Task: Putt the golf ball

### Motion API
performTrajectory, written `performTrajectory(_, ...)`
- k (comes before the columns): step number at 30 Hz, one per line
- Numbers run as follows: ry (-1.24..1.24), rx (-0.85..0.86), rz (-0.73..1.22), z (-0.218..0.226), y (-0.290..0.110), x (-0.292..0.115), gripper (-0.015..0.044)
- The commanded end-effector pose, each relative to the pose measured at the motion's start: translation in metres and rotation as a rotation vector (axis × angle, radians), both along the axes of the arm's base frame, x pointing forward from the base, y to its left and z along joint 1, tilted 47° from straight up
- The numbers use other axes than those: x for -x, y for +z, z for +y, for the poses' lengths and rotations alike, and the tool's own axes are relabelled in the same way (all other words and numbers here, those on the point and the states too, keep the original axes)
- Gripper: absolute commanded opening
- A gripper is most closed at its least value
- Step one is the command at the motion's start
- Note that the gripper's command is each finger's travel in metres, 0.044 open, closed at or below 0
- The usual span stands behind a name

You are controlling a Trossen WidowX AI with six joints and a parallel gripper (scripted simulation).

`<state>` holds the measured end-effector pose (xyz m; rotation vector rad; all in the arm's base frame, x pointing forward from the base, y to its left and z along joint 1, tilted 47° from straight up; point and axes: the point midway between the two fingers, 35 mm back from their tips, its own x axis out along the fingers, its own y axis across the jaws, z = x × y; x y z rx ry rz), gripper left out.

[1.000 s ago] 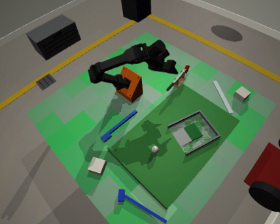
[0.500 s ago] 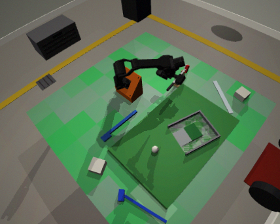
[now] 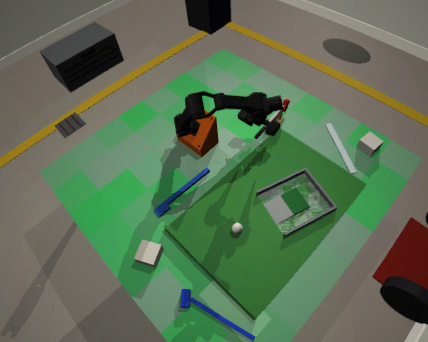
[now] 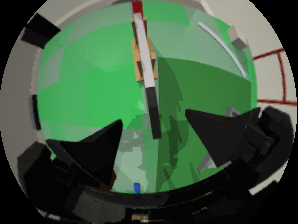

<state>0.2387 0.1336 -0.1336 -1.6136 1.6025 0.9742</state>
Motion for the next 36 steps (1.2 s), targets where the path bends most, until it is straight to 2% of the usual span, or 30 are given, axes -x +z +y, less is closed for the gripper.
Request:
performTrajectory(1,0.006,0.003,-0.001,-0.004,-0.005,0.000,0.0440)
performTrajectory(6,0.006,0.004,-0.001,-0.020,-0.020,0.000,0.0440)
performTrajectory(29,0.006,0.005,-0.001,-0.037,-0.036,0.000,0.0440)
performTrajectory(36,0.002,0.001,-0.001,-0.034,-0.033,0.000,0.0256)
